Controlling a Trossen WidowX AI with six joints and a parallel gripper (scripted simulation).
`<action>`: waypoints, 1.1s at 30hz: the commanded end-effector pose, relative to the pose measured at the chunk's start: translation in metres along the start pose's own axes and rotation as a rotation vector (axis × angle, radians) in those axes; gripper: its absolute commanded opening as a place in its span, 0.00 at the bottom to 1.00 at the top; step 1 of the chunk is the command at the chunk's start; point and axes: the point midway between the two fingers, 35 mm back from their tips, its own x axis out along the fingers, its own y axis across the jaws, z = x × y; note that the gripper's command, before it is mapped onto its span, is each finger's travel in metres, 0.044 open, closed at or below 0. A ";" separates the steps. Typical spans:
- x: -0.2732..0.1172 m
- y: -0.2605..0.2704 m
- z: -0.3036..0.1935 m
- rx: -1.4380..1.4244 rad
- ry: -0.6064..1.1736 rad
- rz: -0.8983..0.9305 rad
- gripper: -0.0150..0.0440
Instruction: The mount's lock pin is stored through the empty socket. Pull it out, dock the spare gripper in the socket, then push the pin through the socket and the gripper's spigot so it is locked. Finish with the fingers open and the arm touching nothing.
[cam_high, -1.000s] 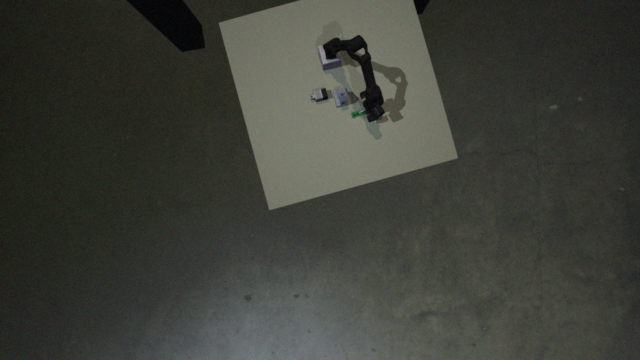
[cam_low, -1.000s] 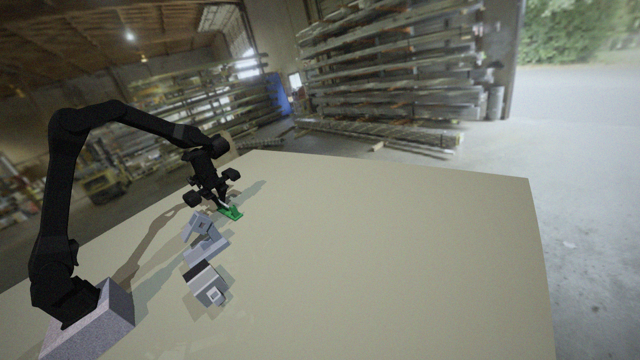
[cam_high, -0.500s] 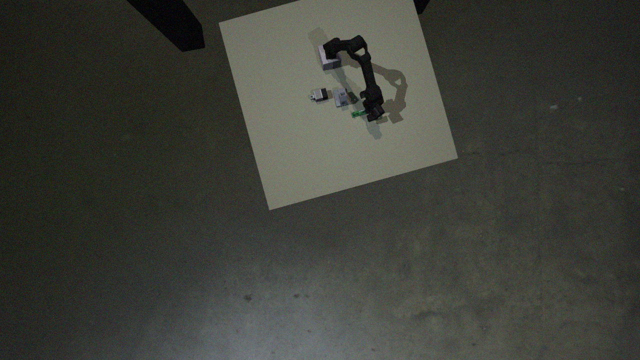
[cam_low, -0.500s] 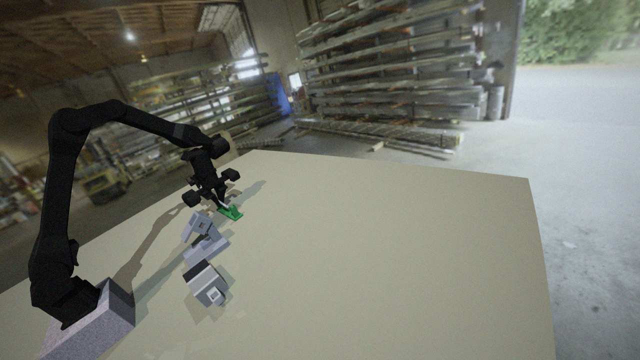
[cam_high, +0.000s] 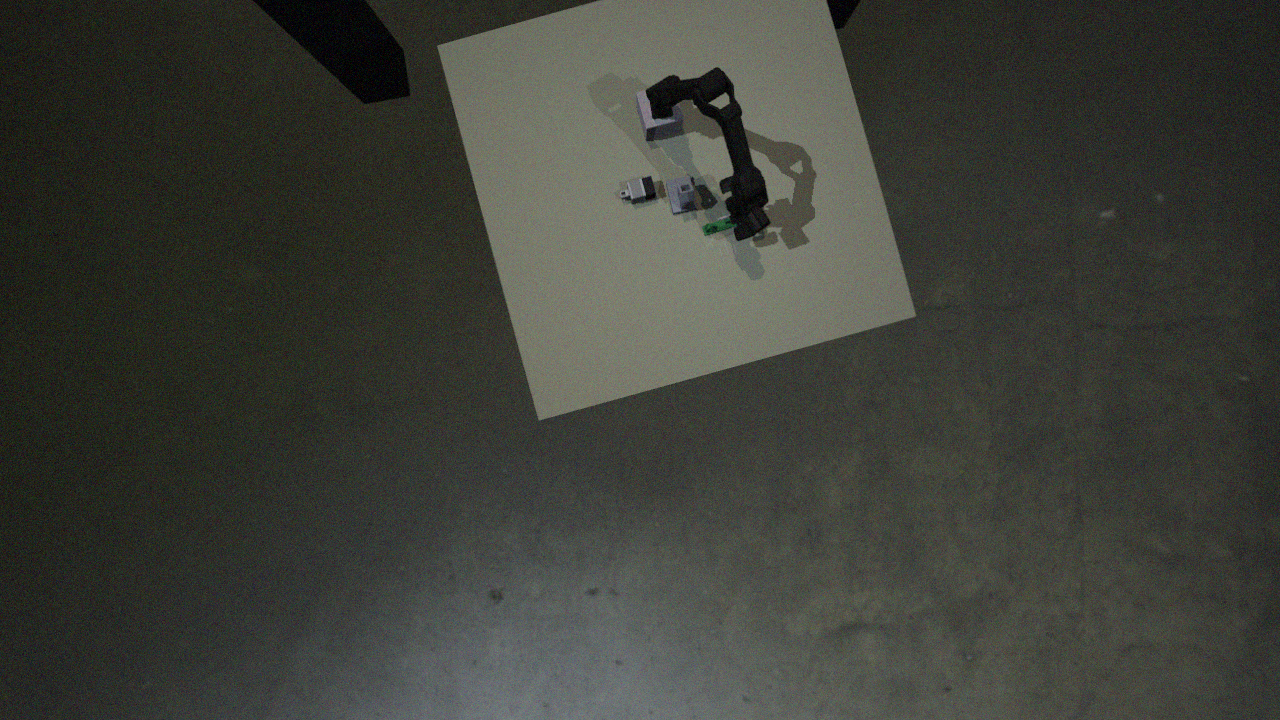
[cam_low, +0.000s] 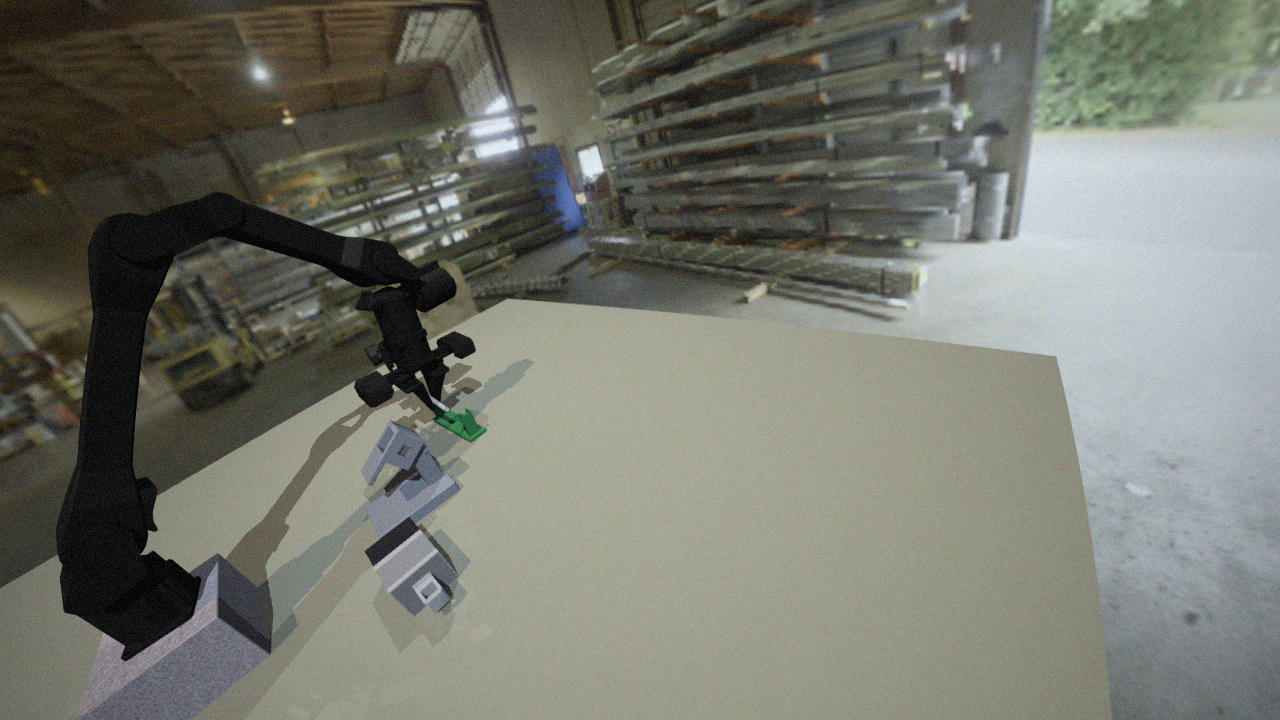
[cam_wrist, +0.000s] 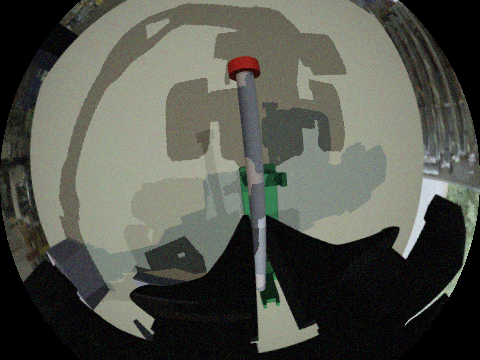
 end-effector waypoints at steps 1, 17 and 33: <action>-0.010 0.000 0.002 -0.001 -0.001 -0.004 0.25; -0.009 0.003 0.000 0.003 0.005 0.017 0.25; -0.031 -0.007 -0.043 0.001 0.009 0.016 0.25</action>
